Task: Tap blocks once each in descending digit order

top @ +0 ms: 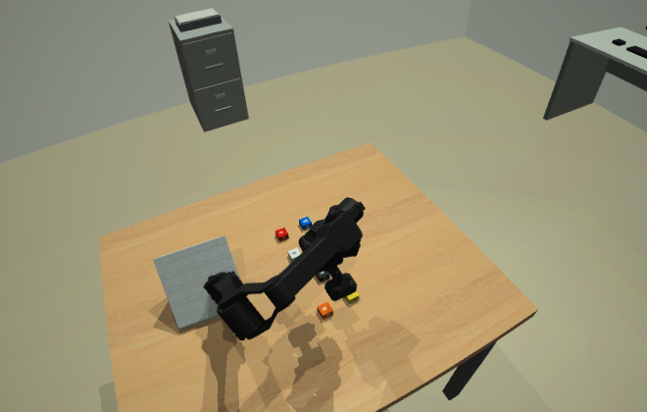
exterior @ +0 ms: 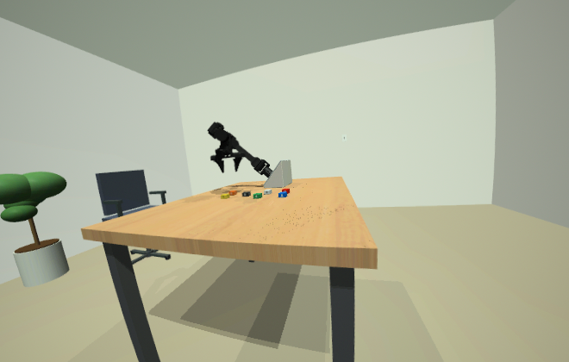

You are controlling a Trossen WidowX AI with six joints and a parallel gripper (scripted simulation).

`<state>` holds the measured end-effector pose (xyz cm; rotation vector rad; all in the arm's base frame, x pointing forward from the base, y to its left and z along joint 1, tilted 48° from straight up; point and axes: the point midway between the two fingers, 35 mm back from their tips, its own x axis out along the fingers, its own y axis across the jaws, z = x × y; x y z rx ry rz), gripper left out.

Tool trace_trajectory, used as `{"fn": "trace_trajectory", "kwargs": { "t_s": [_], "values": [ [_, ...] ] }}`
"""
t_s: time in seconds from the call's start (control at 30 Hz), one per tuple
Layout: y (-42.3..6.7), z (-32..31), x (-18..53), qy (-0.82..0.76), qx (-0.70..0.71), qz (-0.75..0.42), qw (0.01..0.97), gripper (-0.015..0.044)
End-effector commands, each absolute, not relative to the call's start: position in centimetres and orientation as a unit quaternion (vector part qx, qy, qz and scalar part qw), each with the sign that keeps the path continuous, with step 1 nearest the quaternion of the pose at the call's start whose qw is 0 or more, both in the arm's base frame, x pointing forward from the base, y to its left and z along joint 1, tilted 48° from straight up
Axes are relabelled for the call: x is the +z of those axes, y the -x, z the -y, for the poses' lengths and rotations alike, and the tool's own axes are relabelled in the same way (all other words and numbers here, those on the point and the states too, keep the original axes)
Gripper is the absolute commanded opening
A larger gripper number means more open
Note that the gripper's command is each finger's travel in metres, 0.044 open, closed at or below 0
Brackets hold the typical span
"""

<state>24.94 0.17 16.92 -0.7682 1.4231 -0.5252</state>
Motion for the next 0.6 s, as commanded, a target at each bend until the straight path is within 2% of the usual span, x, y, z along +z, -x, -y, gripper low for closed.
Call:
{"fn": "trace_trajectory", "kwargs": {
  "t_s": [0.0,0.2,0.43,0.57],
  "values": [
    [-24.9,-0.1,17.0,0.343,-0.231,-0.629,0.658,0.0400],
    [-25.0,-0.3,16.8,0.343,-0.231,-0.629,0.658,0.0400],
    [-26.6,-7.6,9.1,0.341,-0.229,-0.630,0.659,0.0400],
    [-26.6,-8.3,8.3,0.341,-0.230,-0.629,0.659,0.0400]
  ]
}}
